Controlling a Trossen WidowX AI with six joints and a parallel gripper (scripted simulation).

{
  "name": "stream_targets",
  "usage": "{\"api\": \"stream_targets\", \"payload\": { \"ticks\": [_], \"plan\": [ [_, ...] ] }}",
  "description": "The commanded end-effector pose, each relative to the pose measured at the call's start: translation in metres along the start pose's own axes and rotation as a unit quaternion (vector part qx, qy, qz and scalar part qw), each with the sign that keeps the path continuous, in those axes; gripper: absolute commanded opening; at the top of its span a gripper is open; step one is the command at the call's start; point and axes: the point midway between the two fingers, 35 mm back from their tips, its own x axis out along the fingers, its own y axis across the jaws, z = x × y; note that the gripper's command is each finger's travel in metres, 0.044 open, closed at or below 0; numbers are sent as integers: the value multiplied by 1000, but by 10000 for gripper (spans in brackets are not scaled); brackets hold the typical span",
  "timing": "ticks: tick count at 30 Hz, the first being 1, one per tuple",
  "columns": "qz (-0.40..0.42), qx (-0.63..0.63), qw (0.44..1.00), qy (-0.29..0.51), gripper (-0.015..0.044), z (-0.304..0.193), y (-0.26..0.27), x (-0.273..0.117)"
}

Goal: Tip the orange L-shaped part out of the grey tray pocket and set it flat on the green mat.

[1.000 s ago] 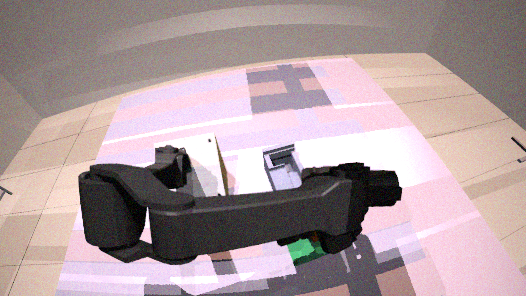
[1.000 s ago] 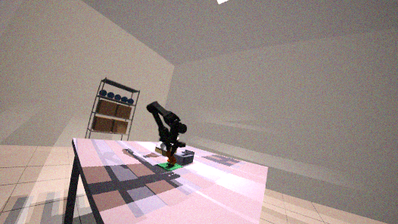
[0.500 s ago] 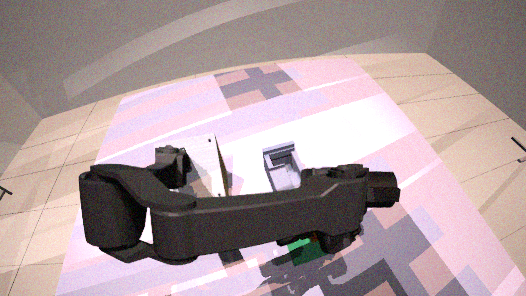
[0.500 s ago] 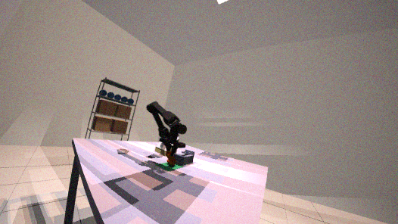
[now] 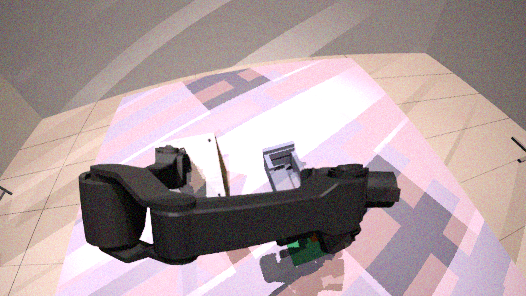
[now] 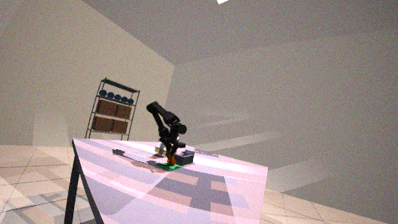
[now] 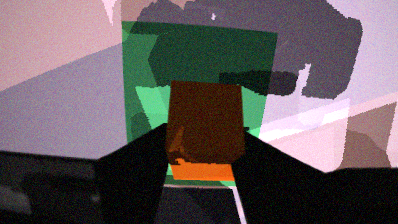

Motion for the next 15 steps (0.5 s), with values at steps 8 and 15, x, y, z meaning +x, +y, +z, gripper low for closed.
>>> {"api": "stream_targets", "payload": {
  "ticks": [8, 15],
  "plan": [
    [1, -2, 1000, 5, 400, -1, 4, -58],
    [0, -3, 1000, 4, 400, -1, 1, -87]
  ]
}}
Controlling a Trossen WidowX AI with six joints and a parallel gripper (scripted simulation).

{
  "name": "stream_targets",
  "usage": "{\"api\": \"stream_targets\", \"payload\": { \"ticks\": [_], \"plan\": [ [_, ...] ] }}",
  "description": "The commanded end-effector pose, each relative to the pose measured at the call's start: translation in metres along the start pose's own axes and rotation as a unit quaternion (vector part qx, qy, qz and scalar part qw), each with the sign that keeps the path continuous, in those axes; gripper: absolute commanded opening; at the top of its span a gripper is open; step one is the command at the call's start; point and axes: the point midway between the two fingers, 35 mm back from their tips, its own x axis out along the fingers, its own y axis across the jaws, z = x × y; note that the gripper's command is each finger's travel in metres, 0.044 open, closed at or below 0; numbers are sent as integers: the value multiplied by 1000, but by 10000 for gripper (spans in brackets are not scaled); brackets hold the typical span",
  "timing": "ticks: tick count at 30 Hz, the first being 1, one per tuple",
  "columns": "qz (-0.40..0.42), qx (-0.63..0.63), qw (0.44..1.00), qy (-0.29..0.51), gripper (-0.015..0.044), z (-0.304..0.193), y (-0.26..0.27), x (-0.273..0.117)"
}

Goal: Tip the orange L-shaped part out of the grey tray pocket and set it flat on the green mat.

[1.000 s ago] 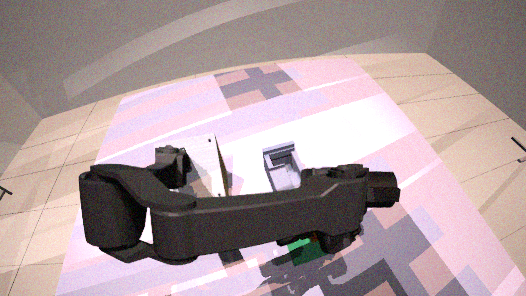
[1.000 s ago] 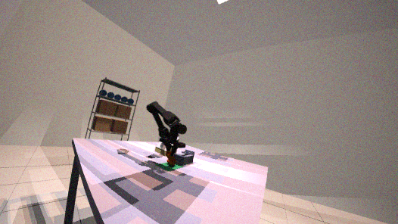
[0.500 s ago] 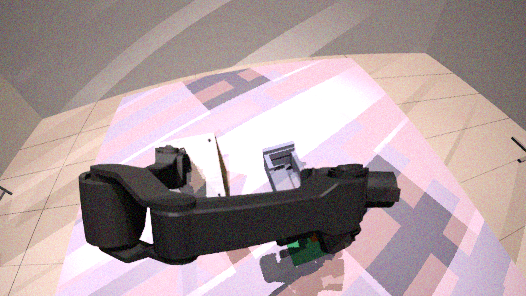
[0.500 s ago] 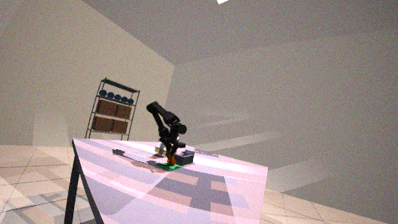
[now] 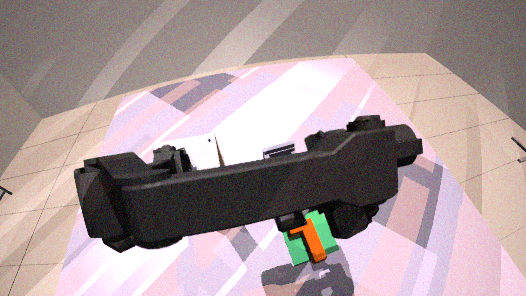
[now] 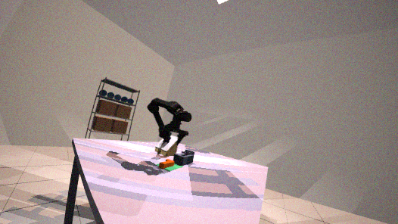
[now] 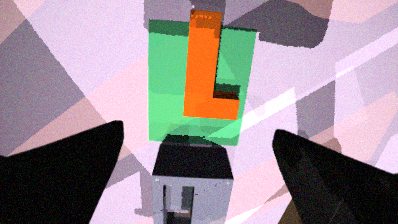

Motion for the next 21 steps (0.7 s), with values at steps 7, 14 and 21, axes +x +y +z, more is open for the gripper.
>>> {"api": "stream_targets", "payload": {
  "ticks": [7, 14, 21],
  "plan": [
    [-3, -1, 1000, 0, 400, 0, -2, -5],
    [-3, -1, 1000, 0, 400, 0, -2, -5],
    [-3, -1, 1000, 0, 400, 0, -2, -5]
  ]
}}
